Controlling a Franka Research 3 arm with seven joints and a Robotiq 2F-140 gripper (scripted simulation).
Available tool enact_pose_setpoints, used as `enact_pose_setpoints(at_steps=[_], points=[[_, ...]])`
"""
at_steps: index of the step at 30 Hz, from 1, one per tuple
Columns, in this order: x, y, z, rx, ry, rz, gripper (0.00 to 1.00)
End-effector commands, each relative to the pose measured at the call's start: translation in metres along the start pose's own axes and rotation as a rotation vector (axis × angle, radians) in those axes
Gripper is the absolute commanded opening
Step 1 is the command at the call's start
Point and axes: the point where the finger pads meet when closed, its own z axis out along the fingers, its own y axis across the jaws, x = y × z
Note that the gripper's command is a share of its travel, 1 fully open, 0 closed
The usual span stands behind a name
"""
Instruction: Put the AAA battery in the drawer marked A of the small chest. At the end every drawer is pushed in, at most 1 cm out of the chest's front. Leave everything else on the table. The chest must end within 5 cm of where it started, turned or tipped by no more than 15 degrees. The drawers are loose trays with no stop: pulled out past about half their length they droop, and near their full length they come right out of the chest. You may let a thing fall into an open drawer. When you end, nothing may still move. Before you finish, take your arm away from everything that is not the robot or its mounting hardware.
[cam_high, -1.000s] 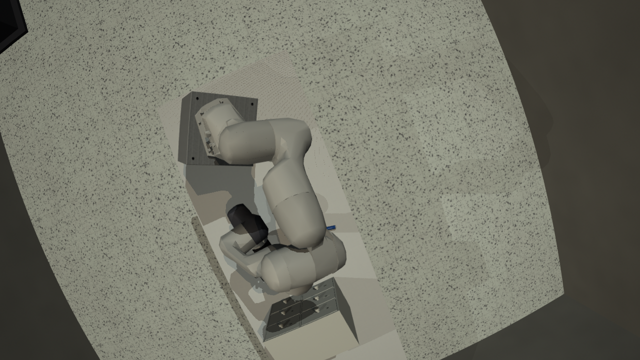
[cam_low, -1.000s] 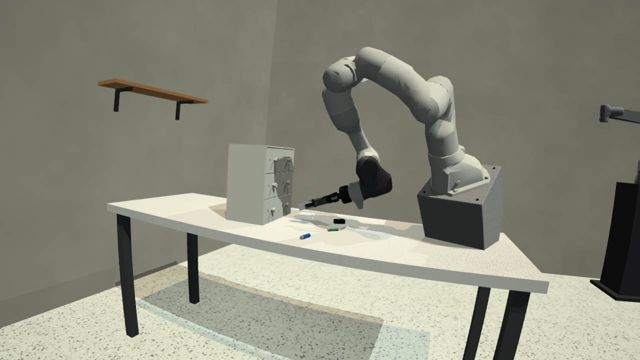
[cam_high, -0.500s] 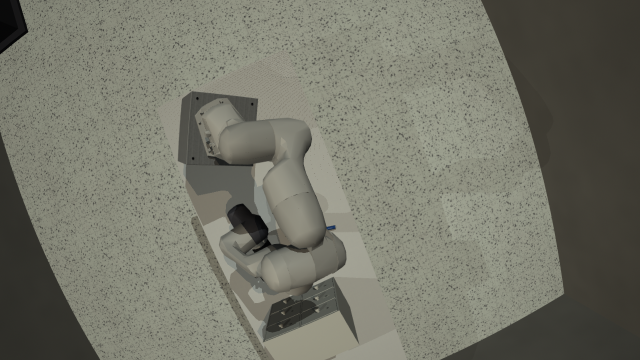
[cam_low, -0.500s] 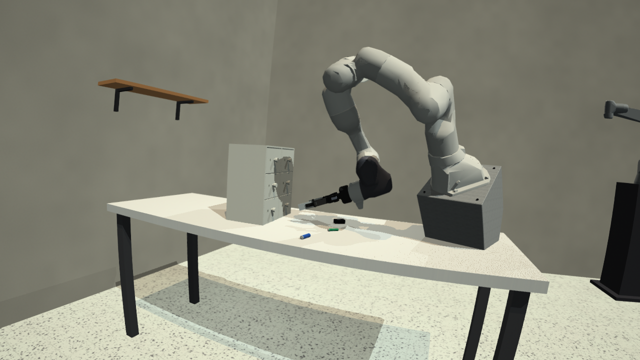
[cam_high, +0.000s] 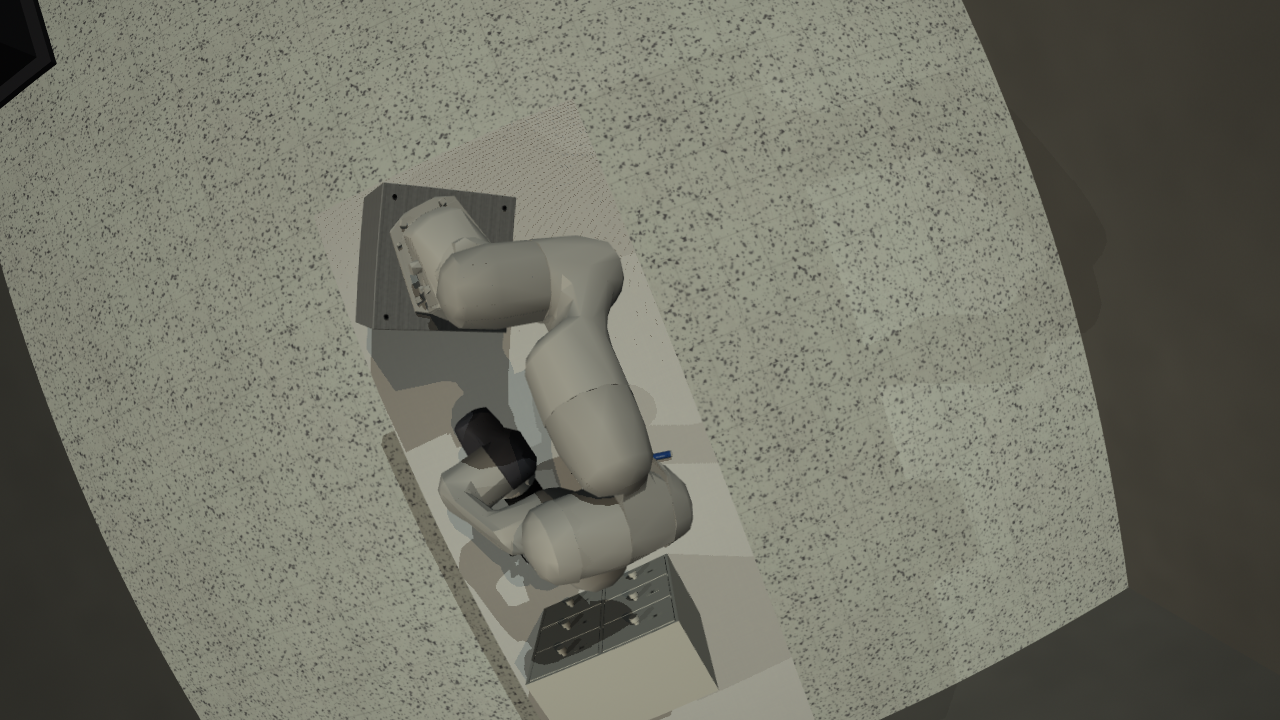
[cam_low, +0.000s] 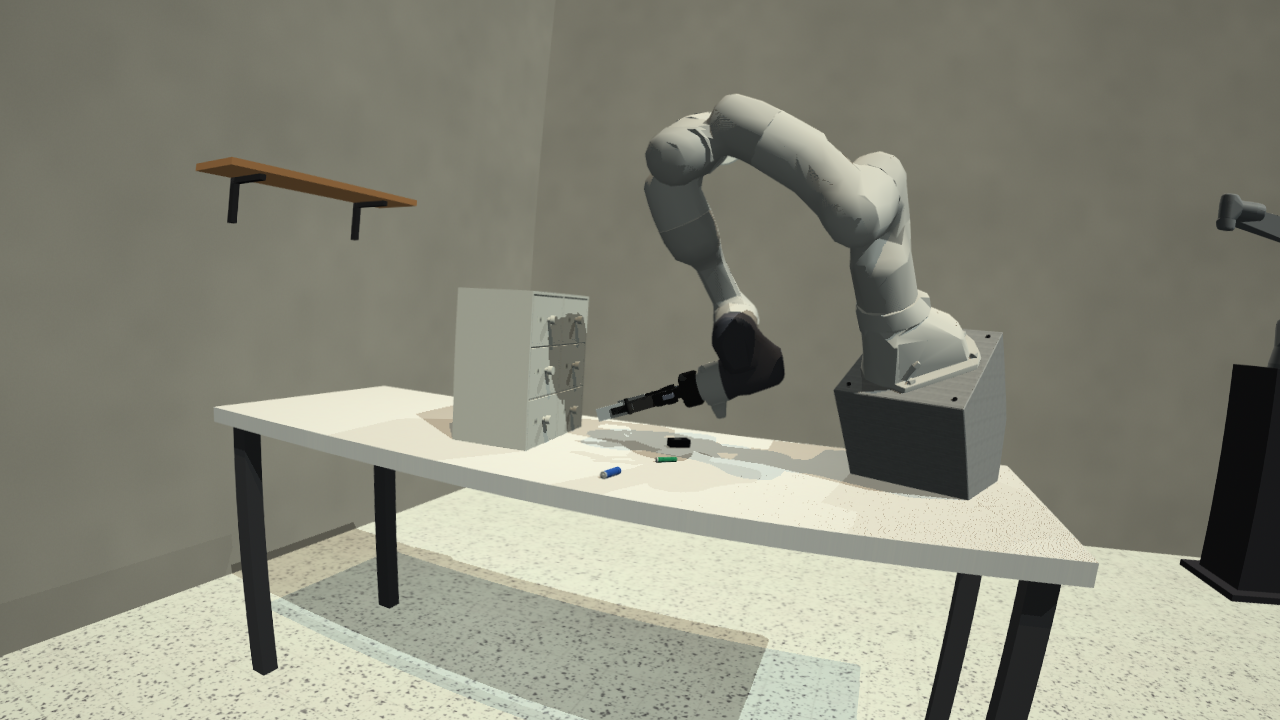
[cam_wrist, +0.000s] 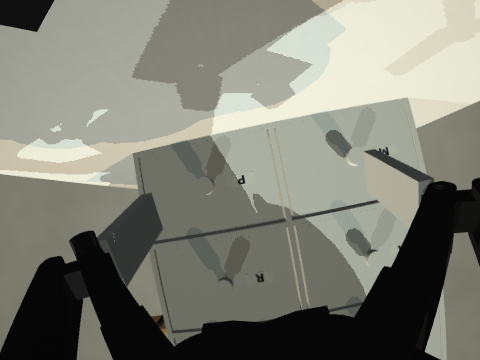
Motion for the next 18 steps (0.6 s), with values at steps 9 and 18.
enact_pose_setpoints(at_steps=[9,18], points=[[-0.001,0.001,0.000,-0.001,-0.003,-0.003,1.00],[-0.027,0.001,-0.009,-0.001,-0.003,-0.003,1.00]])
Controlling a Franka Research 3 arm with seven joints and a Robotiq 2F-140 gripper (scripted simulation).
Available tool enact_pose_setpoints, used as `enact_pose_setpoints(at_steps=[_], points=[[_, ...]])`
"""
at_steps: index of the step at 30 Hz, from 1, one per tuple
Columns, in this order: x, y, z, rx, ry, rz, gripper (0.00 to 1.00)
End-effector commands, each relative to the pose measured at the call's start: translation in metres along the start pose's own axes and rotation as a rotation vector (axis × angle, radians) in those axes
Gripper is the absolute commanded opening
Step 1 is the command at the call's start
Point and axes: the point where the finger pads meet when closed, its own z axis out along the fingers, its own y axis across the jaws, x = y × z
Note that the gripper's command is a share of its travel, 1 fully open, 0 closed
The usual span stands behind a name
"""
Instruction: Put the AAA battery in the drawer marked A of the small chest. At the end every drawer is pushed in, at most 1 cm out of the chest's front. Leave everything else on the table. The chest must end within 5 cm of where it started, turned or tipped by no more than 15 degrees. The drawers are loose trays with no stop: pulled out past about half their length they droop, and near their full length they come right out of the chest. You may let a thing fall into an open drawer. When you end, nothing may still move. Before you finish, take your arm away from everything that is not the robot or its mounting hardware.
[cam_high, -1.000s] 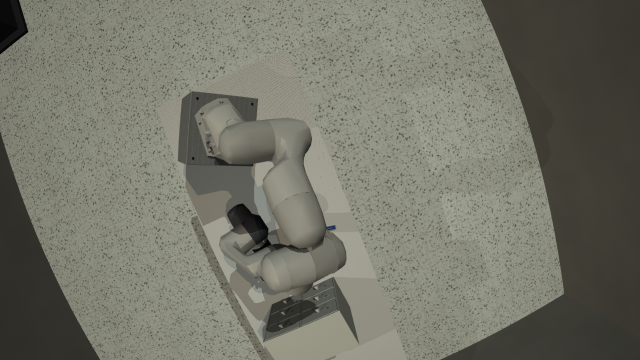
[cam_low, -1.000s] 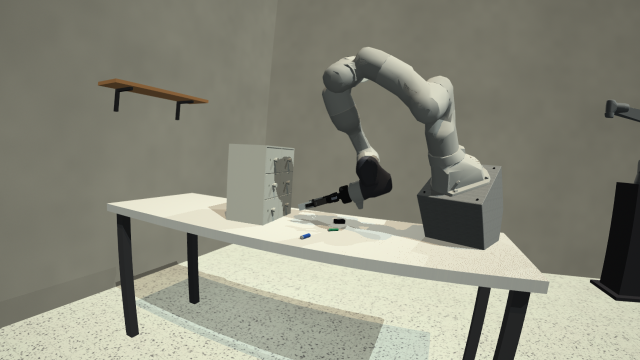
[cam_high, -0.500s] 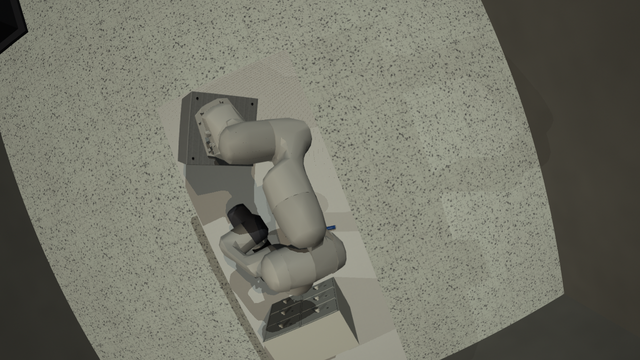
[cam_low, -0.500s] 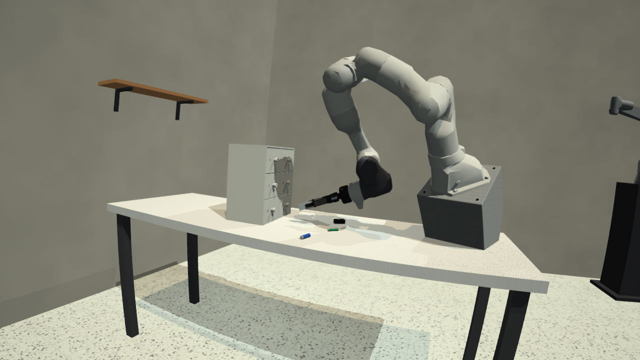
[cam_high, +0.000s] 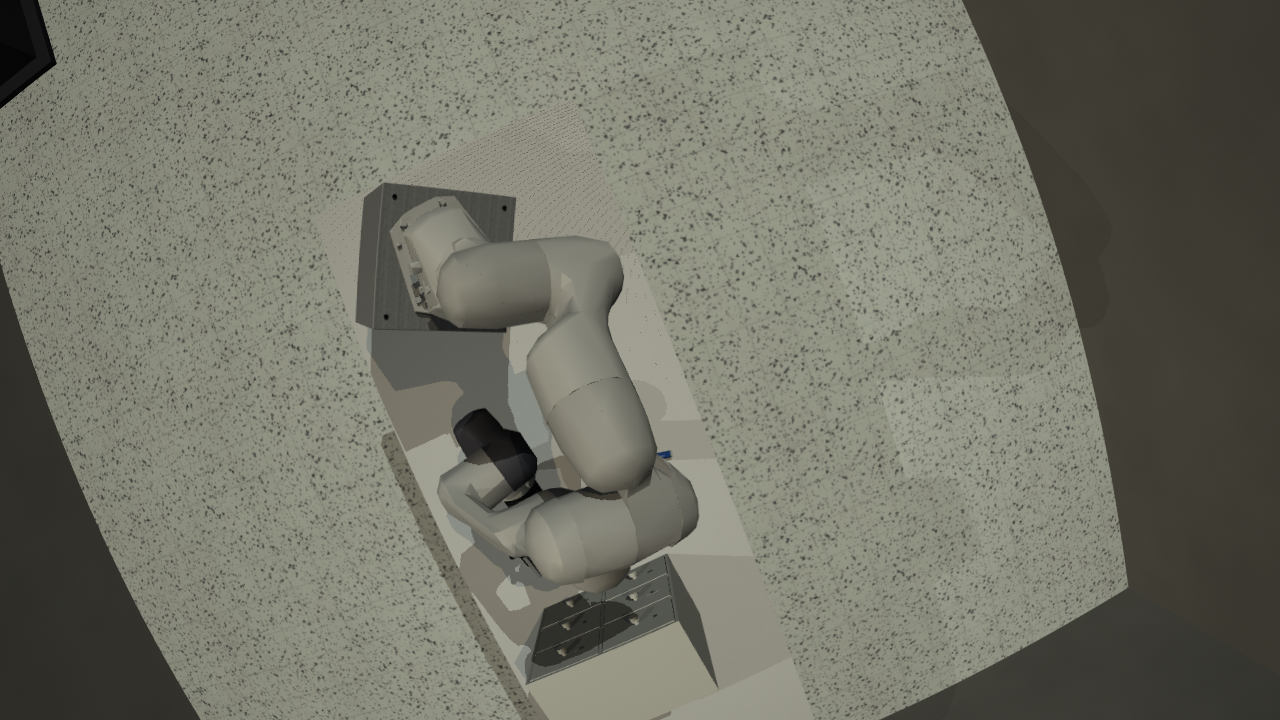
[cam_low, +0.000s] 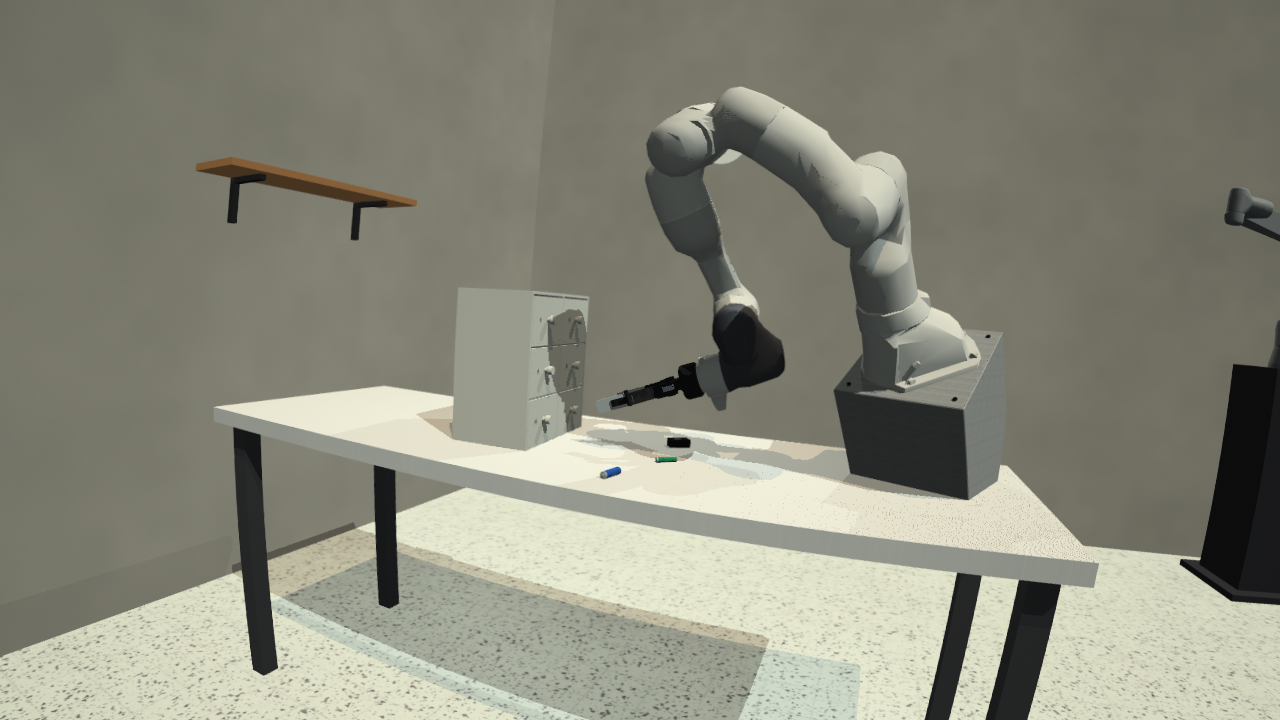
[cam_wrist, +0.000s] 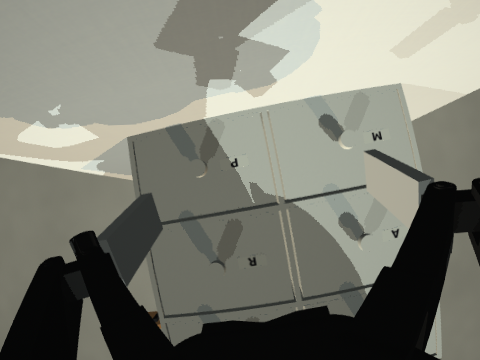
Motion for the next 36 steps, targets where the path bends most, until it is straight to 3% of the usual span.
enact_pose_setpoints(at_steps=[1,16,29,36], points=[[-0.015,-0.002,-0.006,0.002,0.002,0.006,1.00],[-0.062,-0.003,-0.023,0.002,0.002,0.006,1.00],[-0.064,-0.003,-0.024,0.002,0.007,0.006,1.00],[-0.066,-0.003,-0.028,0.001,0.043,0.006,1.00]])
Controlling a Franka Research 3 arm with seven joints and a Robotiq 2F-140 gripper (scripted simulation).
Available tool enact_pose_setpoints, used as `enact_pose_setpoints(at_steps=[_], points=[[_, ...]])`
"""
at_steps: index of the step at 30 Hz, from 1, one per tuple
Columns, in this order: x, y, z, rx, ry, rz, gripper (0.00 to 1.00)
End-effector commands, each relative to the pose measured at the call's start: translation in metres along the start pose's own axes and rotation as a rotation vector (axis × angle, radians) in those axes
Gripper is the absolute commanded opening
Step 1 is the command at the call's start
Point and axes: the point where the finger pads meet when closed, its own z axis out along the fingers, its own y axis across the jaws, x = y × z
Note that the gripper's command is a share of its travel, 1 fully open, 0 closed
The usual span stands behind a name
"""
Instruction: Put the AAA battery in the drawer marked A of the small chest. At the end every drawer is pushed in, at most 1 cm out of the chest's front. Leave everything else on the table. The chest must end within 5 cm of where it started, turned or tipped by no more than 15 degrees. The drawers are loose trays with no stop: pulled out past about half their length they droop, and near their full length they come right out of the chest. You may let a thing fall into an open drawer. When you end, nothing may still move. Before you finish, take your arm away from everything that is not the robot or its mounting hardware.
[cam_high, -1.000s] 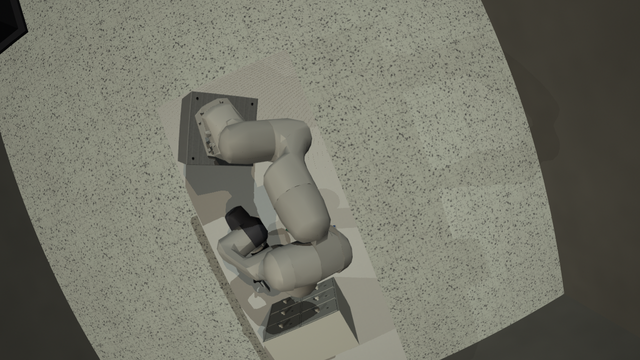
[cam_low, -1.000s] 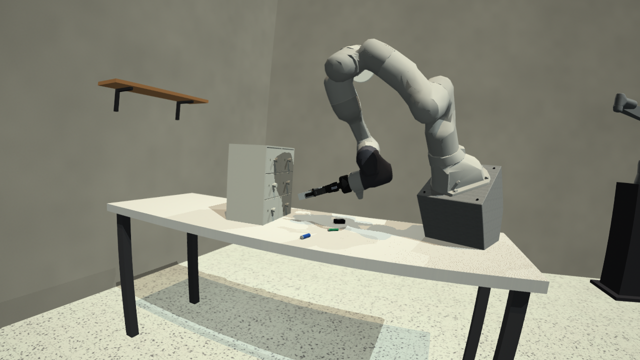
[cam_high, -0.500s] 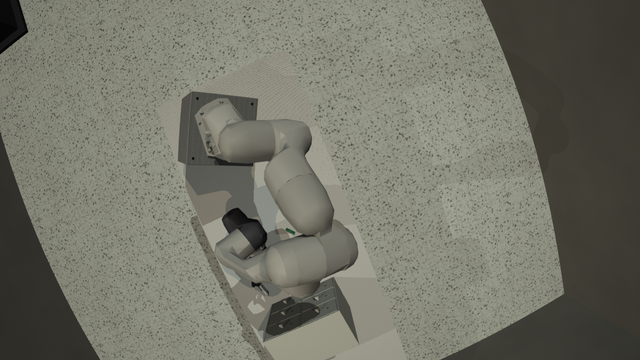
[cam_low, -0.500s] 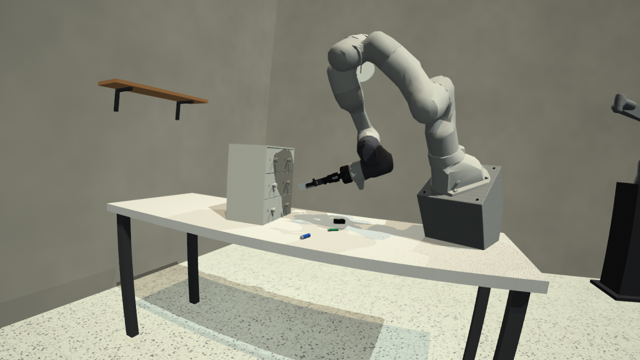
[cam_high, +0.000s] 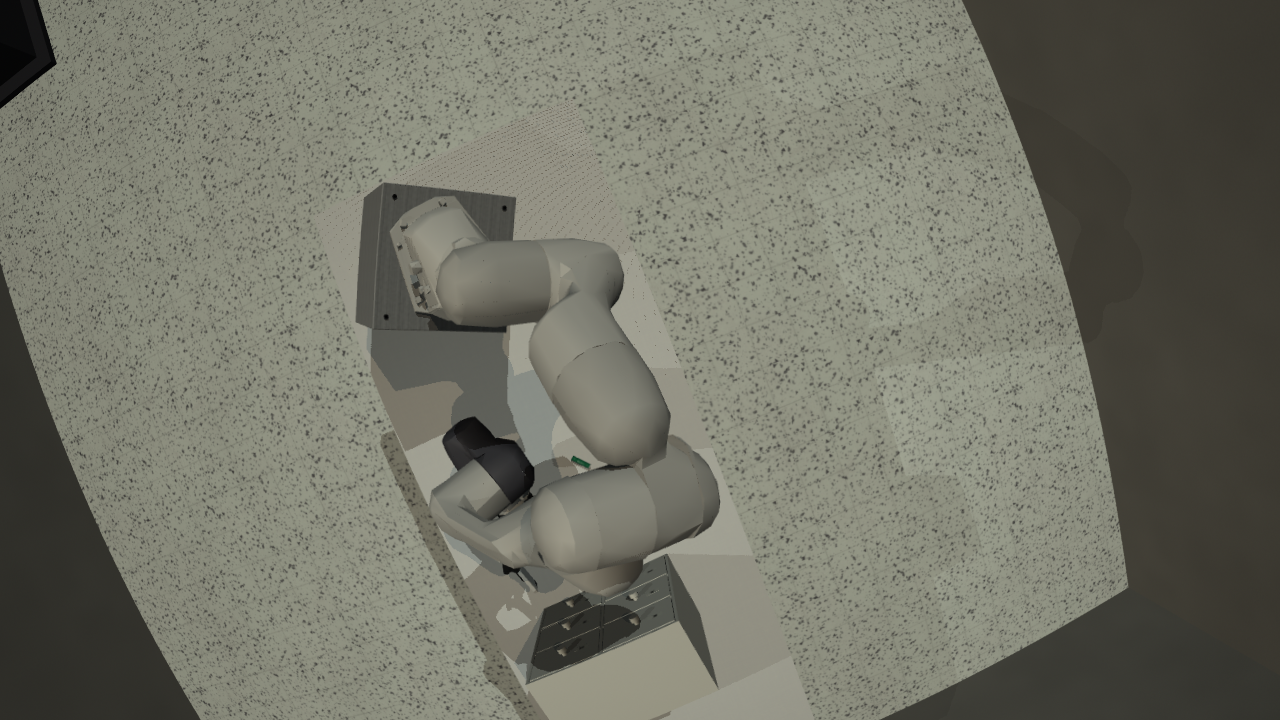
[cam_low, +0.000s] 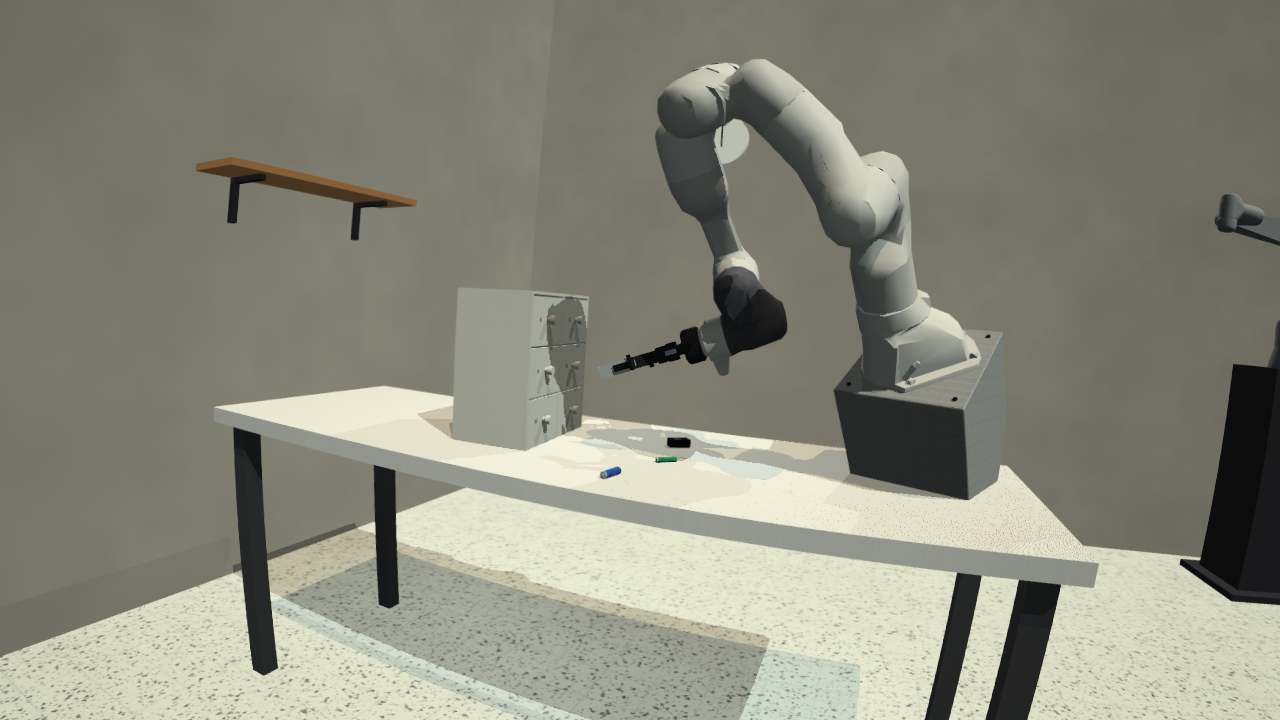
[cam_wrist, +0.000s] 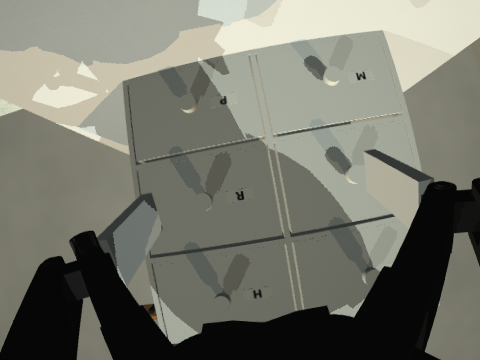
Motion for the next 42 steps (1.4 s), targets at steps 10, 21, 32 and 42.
enact_pose_setpoints(at_steps=[10,21,32,42], points=[[-0.003,-0.002,-0.015,0.003,0.135,0.013,1.00],[-0.014,-0.002,-0.040,0.001,0.368,0.013,1.00],[-0.031,-0.002,-0.080,-0.005,0.726,0.003,1.00],[-0.041,-0.002,-0.101,-0.005,0.931,0.004,1.00]])
